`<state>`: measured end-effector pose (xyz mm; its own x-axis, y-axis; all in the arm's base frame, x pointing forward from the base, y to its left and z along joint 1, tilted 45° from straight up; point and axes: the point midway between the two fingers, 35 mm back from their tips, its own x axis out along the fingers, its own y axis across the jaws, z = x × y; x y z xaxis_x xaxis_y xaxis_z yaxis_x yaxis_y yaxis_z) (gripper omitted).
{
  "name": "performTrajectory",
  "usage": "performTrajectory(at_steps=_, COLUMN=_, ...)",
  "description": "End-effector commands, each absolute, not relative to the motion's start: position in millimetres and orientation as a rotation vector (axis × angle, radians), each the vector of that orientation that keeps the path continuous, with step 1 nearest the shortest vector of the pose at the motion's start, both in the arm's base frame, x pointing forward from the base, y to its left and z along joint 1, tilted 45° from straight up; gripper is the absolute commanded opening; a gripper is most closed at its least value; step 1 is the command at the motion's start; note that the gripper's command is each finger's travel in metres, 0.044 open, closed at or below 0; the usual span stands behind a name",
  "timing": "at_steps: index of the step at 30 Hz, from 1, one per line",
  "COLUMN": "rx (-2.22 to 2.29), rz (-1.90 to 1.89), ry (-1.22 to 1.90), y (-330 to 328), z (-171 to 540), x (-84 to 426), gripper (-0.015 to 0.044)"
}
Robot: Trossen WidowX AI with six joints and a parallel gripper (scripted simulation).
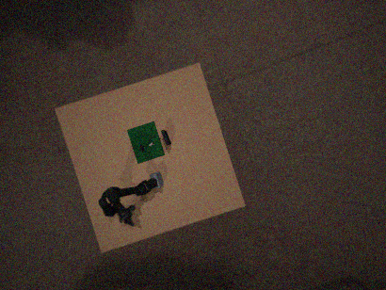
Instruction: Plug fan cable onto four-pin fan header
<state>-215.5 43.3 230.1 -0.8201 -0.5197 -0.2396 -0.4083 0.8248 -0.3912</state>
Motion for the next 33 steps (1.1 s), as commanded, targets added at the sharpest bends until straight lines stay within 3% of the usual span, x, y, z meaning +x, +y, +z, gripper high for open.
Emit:
performTrajectory(at_steps=1, rx=-0.701, rz=-0.464, ry=2.67, y=43, z=230, x=-215, gripper=0.0026)
performTrajectory(at_steps=8, rx=-0.649, rz=-0.404, ry=2.695, y=55, z=228, x=-215, gripper=0.021)
performTrajectory(at_steps=17, rx=-0.268, rz=0.03, ry=2.747, y=141, z=214, x=-190, gripper=0.044)
performTrajectory(at_steps=24, rx=0.085, rz=0.427, ry=2.574, y=221, z=202, x=-122, gripper=0.044)
performTrajectory(at_steps=33, rx=0.261, rz=0.628, ry=2.286, y=266, z=193, x=-28, gripper=0.044)
